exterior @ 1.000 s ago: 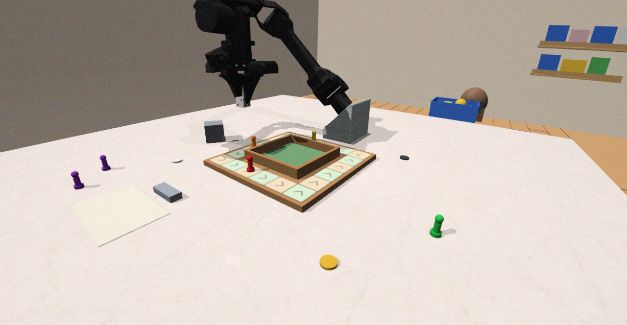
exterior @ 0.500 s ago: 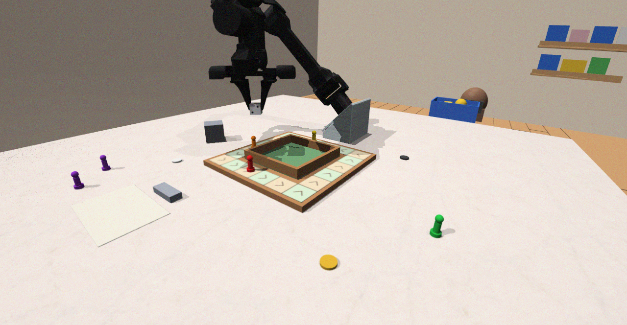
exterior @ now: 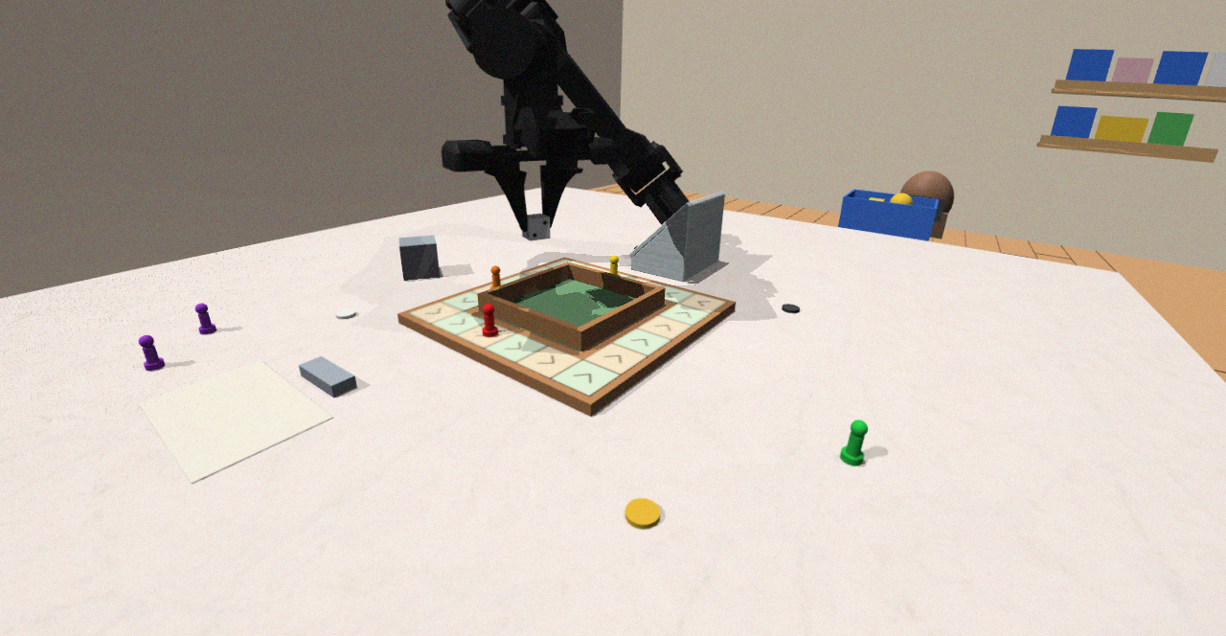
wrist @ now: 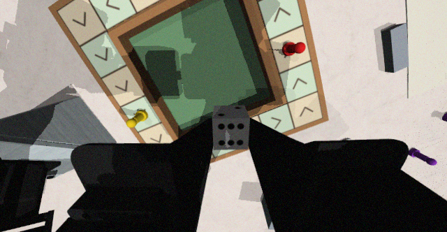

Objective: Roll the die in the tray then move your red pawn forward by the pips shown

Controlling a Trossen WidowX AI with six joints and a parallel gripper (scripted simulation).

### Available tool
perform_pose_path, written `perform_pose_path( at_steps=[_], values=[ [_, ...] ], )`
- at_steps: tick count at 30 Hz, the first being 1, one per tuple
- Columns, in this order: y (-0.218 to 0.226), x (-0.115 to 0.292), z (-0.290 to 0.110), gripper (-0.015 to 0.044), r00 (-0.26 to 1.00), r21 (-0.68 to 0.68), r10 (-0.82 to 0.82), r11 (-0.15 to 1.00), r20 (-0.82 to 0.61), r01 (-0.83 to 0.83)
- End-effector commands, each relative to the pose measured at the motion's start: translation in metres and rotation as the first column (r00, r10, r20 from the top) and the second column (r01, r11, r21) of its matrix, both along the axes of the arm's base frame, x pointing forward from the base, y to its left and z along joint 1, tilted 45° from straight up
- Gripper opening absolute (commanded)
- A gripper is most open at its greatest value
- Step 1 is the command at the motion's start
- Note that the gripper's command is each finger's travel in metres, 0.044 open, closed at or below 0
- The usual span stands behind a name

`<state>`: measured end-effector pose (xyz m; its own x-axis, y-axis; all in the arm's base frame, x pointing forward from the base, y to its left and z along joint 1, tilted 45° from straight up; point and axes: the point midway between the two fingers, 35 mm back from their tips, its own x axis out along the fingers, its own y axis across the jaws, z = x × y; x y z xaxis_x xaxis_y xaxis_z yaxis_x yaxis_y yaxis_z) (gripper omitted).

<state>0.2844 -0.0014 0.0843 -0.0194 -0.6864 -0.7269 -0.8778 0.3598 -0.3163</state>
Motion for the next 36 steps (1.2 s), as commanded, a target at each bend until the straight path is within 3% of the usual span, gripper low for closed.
perform_pose_path(
  at_steps=[1,12,16,24,36],
  values=[
    [0.006,-0.003,-0.013,0.0,0.993,0.002,0.078,0.997,-0.088,-0.078],
    [0.025,-0.009,-0.041,0.0,0.904,0.042,0.3,0.952,-0.304,-0.302],
    [0.024,-0.01,-0.042,0.0,0.904,0.062,0.299,0.954,-0.304,-0.295],
    [0.02,-0.017,-0.049,0.0,0.909,0.308,0.318,0.923,-0.268,-0.232],
    [0.018,-0.021,-0.055,0.0,0.917,0.623,0.388,0.741,-0.089,-0.253]
  ],
)
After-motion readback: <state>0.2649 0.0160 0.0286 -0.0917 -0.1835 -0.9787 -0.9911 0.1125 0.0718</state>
